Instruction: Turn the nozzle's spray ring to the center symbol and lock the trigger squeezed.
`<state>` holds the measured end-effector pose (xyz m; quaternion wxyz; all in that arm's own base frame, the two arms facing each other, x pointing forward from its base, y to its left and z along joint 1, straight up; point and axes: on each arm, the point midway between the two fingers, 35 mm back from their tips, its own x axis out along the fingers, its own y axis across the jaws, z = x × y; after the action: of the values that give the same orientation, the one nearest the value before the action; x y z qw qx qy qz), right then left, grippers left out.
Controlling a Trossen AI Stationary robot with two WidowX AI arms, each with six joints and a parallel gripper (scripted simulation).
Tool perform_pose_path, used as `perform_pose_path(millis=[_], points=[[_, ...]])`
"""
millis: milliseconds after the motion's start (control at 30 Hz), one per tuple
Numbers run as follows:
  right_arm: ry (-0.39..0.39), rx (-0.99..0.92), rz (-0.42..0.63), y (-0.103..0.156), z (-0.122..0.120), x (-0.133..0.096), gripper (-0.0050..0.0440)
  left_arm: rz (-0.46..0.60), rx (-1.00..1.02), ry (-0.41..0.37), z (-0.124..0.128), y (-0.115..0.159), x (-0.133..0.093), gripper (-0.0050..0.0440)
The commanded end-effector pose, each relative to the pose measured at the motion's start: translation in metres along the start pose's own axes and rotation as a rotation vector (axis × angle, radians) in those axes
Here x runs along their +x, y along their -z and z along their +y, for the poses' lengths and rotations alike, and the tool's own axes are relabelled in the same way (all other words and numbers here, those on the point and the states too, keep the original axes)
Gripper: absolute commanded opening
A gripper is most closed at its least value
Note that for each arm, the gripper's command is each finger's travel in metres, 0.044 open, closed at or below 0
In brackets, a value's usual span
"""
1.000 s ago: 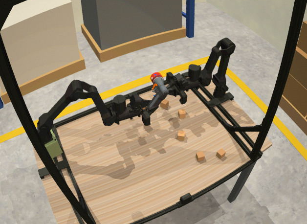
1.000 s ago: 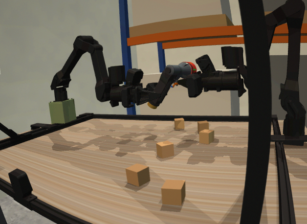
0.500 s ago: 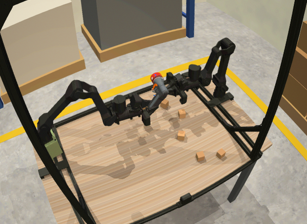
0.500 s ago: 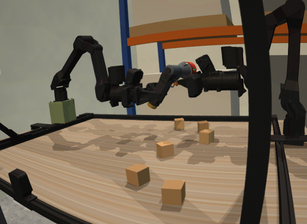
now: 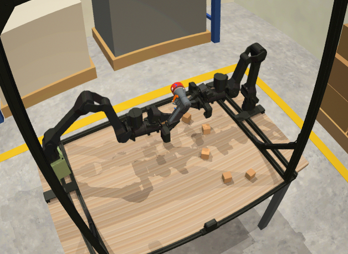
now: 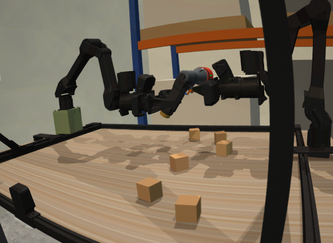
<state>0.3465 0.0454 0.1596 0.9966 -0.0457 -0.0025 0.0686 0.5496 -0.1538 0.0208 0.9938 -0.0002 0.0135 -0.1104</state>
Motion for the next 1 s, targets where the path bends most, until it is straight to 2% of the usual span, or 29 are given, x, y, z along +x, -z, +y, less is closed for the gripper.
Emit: perform_pose_path(millis=[0,100,167,533,967], points=[[0.000,0.024,0.000,-0.001,-0.001,-0.002,0.0072,-0.027,0.003,-0.001,0.000,-0.009,0.002,0.0000],[0.000,0.073,-0.001,-0.003,-0.003,-0.005,0.0144,-0.027,0.003,-0.001,0.000,-0.009,0.002,0.0000],[0.000,0.073,-0.001,-0.003,-0.003,-0.005,0.0144,-0.027,0.003,-0.001,0.000,-0.009,0.002,0.0000],[0.000,0.252,-0.001,-0.009,-0.010,-0.017,0.0400,-0.027,0.003,-0.001,0.000,-0.009,0.002,0.0000],[0.000,0.431,-0.001,-0.014,-0.015,-0.030,0.0400,-0.027,0.003,-0.001,0.000,-0.009,0.002,0.0000]])
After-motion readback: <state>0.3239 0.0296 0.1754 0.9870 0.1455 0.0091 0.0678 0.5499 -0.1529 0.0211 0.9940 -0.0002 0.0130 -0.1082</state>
